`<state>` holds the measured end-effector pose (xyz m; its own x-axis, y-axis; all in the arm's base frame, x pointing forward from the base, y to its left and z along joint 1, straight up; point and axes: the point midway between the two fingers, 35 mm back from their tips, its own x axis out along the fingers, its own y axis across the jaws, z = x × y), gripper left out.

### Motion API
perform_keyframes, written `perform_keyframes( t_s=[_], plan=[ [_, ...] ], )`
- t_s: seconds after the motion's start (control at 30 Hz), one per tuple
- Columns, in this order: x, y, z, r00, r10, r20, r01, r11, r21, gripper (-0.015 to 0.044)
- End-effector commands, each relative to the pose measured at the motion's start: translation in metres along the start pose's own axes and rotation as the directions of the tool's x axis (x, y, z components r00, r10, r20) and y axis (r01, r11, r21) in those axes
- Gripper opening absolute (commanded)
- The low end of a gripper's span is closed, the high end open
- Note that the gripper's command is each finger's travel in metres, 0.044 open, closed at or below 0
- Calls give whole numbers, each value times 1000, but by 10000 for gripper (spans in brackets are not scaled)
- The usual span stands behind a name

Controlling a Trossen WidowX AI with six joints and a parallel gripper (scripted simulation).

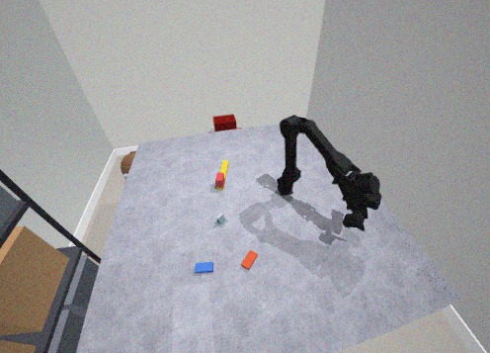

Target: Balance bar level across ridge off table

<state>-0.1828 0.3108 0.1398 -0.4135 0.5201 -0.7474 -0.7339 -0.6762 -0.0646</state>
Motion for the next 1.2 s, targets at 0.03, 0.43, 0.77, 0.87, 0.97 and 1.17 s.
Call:
perform_keyframes(
  t_s=[0.03, 0.43, 0.77, 0.87, 0.97, 1.17],
  plan=[
    [-4, -29, -5, 999, -48, -27, 50, 991, 120, 315],
    [-17, -89, -27, 985, -144, -96, 169, 922, 348, 315],
    [-34, -134, -51, 964, -211, -159, 263, 812, 521, 315],
    [-41, -146, -58, 958, -228, -175, 287, 766, 575, 315],
    [-48, -157, -66, 951, -244, -191, 310, 717, 625, 315],
    [-61, -178, -83, 936, -271, -225, 350, 631, 693, 315]
  ],
)
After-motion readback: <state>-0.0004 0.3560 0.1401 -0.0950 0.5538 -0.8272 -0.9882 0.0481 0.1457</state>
